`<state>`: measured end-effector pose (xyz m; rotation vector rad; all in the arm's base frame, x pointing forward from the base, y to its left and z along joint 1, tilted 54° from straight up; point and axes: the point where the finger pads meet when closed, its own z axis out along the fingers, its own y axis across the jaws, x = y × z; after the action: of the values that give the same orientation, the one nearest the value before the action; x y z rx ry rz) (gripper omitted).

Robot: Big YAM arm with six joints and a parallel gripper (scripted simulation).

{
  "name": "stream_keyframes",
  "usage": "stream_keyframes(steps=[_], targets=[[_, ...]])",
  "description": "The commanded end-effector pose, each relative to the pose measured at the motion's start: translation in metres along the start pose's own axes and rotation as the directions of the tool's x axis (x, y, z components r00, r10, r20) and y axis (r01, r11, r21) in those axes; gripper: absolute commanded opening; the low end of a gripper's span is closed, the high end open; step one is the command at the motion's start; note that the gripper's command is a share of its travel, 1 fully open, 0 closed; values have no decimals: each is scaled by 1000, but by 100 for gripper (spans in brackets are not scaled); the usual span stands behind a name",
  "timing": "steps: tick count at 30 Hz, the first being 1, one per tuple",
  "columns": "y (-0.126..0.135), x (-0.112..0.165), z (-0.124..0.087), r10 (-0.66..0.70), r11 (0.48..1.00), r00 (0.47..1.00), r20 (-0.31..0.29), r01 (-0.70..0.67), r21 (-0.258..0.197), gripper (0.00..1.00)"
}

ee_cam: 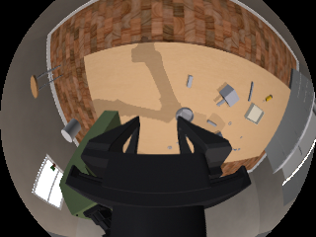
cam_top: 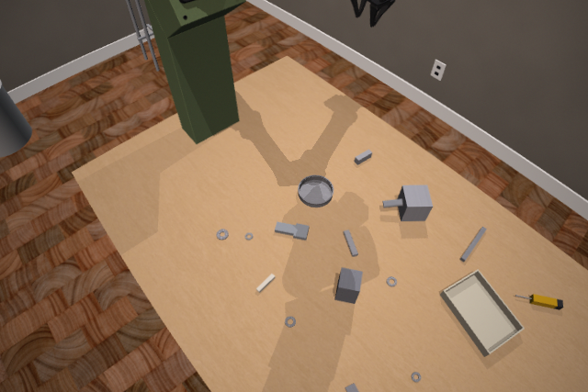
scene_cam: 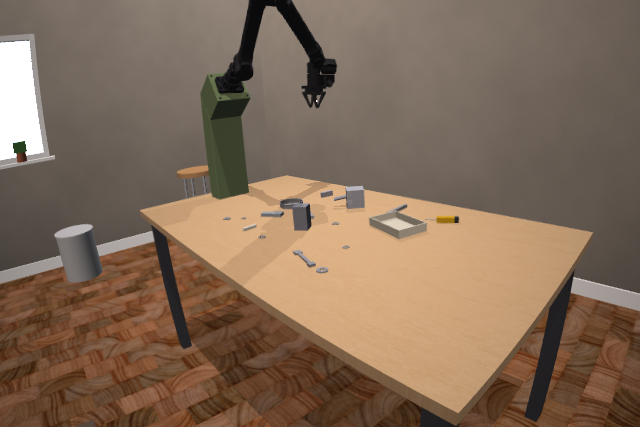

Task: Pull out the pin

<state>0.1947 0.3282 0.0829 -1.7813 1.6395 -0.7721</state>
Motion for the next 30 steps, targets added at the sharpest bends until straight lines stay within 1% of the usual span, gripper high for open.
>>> stream_keyframes(steps=[1,12,16,22,27,29,30], targets=[[-1,-2,-2,1,1000,1000,5,-1,1,47],[1,-4,-4,-10,1000,1000,14,10,-2,47],[3,-8,-7,-30,1000,999,31,30,-8,47],[10,-20,-17,-87,996,993,81,89,-22,47],[20,-36,-31,-161,985,976,148,168,-33,47],[20,-36,-31,-161,985,976,148,168,-33,47],[22,-39,-35,-179,982,970,164,187,-34,47]])
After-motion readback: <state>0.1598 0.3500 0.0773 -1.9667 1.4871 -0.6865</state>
